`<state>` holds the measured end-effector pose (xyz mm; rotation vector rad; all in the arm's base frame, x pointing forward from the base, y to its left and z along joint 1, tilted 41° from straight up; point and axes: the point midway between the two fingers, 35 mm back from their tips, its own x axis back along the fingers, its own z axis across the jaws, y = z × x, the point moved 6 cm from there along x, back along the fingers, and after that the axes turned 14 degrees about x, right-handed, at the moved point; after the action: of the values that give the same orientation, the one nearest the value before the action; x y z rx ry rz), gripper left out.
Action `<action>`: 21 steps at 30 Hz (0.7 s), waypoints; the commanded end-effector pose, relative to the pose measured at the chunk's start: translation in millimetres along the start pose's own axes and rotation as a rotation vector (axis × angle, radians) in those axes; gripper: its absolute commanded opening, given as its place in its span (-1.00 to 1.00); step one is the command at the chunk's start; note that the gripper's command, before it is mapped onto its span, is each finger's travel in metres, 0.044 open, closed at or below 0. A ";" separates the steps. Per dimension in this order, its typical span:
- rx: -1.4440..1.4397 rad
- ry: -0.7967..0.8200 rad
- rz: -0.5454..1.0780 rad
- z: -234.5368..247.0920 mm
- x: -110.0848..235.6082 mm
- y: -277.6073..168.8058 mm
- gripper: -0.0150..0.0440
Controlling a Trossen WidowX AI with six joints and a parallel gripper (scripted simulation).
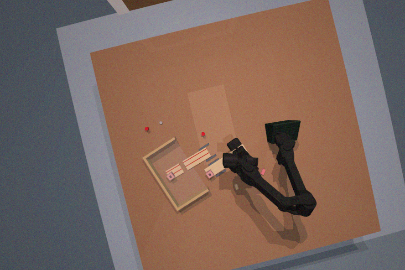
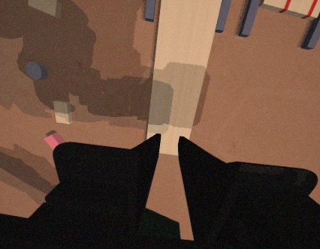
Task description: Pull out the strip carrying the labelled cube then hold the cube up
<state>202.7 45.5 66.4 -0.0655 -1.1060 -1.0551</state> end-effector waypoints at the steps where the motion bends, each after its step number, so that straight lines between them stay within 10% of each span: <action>1: 0.011 0.000 0.000 -3.0 1.8 14.7 0.13; 11: 0.012 0.000 -0.002 -11.7 6.6 48.4 1.00; 21: 0.014 -0.001 -0.003 -20.2 11.4 81.5 1.00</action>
<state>265.6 67.3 95.5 -0.0533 -1.1201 -1.0463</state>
